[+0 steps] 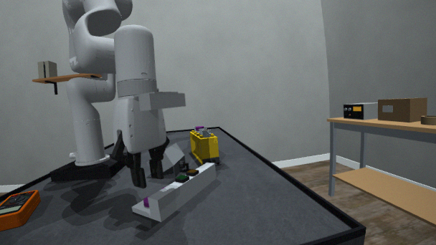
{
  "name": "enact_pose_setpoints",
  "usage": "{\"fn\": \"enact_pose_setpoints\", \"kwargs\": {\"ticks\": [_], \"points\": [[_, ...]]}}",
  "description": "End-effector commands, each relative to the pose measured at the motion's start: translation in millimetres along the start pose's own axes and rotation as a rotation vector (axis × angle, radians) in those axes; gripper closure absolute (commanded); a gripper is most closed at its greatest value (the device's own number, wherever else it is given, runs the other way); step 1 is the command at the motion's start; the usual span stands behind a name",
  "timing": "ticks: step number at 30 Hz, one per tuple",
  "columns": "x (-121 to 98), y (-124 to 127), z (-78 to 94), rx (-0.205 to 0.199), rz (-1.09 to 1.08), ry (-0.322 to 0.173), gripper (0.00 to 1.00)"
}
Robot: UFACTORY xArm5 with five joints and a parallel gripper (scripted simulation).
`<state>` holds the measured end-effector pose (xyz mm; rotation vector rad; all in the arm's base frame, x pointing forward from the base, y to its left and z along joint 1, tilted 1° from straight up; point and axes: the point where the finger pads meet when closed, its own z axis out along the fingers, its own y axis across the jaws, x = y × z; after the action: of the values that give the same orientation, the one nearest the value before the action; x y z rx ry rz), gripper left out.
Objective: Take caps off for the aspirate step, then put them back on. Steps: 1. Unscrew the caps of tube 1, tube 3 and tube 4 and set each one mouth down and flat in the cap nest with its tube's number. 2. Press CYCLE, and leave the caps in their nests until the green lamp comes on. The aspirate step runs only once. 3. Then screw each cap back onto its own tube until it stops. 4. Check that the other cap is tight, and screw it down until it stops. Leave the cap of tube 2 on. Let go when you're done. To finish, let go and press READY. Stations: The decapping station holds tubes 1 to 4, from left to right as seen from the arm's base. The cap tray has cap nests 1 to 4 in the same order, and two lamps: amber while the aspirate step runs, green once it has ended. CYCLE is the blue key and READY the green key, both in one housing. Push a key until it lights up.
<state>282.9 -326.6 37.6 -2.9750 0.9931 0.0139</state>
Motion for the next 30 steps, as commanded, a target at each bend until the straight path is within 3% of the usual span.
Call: {"fn": "enact_pose_setpoints", "kwargs": {"ticks": [1,15,17,20,24,25,30], "points": [[0.0,-0.1,-14.0,-0.008,0.0,-0.002,0.54],[0.3,-0.6,-84.1,-0.008,0.0,-0.002,0.54],[0.3,-0.6,-84.1,-0.008,0.0,-0.002,0.54],[0.3,-0.7,-97.2,-0.008,0.0,-0.002,0.54],[0.3,-0.7,-97.2,-0.008,0.0,-0.002,0.54],[-4.7,-7.1,-95.4,-0.008,0.083,-0.001,1.0],[-23.4,-31.2,-88.8,-0.007,0.374,0.0,1.0]]}}
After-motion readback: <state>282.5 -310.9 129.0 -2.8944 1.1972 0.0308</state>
